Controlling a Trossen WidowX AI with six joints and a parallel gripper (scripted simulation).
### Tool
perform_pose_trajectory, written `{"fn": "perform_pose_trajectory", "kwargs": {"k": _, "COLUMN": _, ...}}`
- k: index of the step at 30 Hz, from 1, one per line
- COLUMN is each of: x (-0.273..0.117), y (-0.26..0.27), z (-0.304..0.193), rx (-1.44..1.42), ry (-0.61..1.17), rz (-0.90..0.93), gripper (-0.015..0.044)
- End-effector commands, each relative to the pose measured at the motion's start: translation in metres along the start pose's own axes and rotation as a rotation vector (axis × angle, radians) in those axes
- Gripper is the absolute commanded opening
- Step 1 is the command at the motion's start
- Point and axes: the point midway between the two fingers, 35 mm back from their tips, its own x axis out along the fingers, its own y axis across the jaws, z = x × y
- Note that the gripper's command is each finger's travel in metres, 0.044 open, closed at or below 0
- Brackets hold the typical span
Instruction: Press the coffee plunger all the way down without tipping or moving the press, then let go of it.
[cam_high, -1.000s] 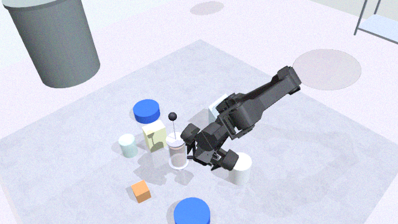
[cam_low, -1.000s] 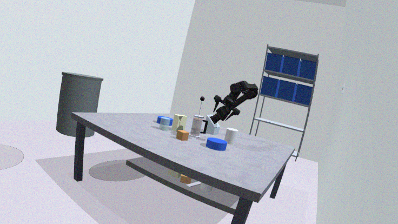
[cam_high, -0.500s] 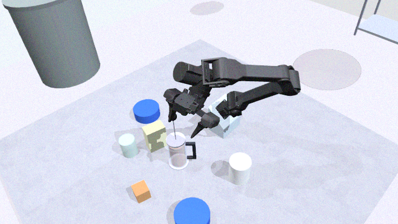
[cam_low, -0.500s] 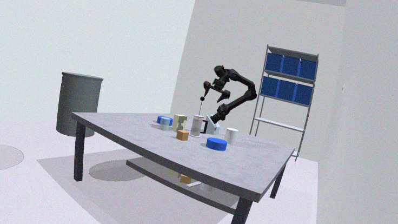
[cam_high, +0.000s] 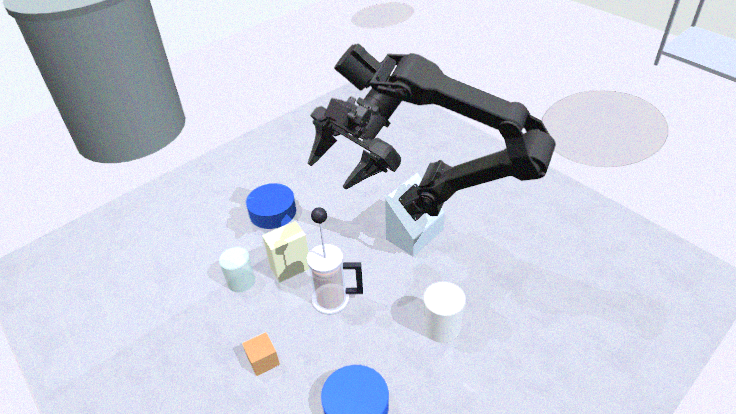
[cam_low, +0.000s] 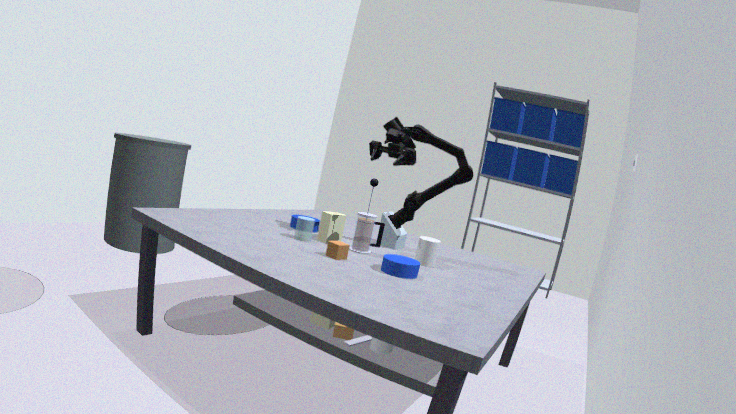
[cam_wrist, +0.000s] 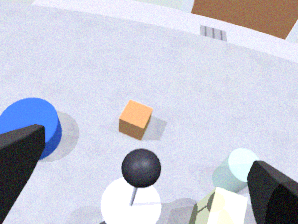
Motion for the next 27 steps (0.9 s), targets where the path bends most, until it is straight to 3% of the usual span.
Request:
{"fn": "perform_pose_trajectory", "kwargs": {"k": 1, "x": 0.003, "y": -0.002, "z": -0.01, "rx": 0.008, "ry": -0.024, "rz": 0.01, "gripper": 0.044}}
{"fn": "perform_pose_trajectory", "kwargs": {"k": 7, "x": 0.027, "y": -0.001, "z": -0.049, "rx": 0.008, "ry": -0.025, "rz": 0.011, "gripper": 0.044}}
{"fn": "perform_pose_trajectory", "kwargs": {"k": 27, "x": 0.05, "y": -0.003, "z": -0.05, "rx": 0.006, "ry": -0.018, "rz": 0.006, "gripper": 0.044}}
